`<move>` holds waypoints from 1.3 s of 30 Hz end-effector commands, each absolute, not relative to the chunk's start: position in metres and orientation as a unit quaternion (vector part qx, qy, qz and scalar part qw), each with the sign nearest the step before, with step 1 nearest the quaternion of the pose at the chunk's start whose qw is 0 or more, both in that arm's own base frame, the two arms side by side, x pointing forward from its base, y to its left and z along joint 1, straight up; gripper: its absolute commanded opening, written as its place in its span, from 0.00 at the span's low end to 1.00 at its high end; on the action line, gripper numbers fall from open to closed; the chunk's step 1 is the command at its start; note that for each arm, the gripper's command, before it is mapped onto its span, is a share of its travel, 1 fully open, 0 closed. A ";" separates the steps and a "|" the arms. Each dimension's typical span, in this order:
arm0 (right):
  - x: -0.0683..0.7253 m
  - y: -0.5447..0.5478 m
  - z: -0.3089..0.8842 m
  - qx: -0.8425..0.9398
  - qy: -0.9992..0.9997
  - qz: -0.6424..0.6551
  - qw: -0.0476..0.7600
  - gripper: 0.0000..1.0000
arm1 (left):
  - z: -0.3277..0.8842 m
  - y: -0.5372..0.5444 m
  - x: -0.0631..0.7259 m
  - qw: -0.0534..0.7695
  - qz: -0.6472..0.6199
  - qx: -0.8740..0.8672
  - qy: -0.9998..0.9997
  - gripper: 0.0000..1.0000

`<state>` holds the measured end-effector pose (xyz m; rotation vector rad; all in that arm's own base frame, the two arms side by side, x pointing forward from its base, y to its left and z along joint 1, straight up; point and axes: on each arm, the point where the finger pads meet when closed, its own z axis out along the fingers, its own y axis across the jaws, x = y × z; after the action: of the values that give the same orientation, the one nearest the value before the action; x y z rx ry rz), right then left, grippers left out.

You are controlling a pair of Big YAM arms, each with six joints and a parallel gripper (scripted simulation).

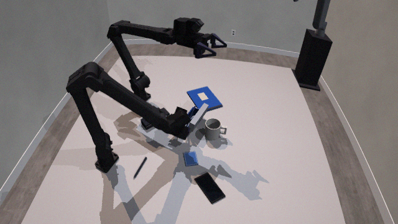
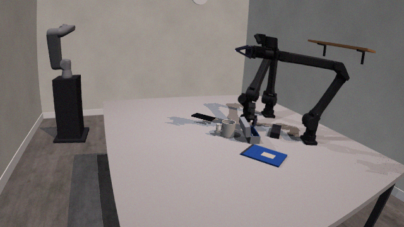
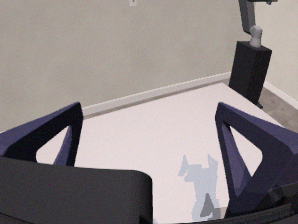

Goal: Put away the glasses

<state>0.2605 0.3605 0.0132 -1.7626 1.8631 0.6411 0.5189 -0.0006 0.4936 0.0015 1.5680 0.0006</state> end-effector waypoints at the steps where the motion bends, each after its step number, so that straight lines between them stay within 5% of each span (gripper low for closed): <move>1: 0.271 0.366 0.030 -0.639 0.683 0.236 0.263 0.57 | 0.512 0.004 0.525 0.715 0.000 -0.007 0.699 0.00; 17: 0.273 0.367 0.031 -0.639 0.683 0.237 0.264 0.57 | 0.512 0.004 0.525 0.715 0.000 -0.007 0.699 0.00; 39: 0.273 0.367 0.031 -0.639 0.683 0.237 0.264 0.57 | 0.267 0.023 0.466 0.430 0.008 -0.033 0.902 0.00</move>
<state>0.2607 0.3603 0.0132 -1.7617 1.8638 0.6409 0.4796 0.0159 0.3084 -0.0491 2.1392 0.0189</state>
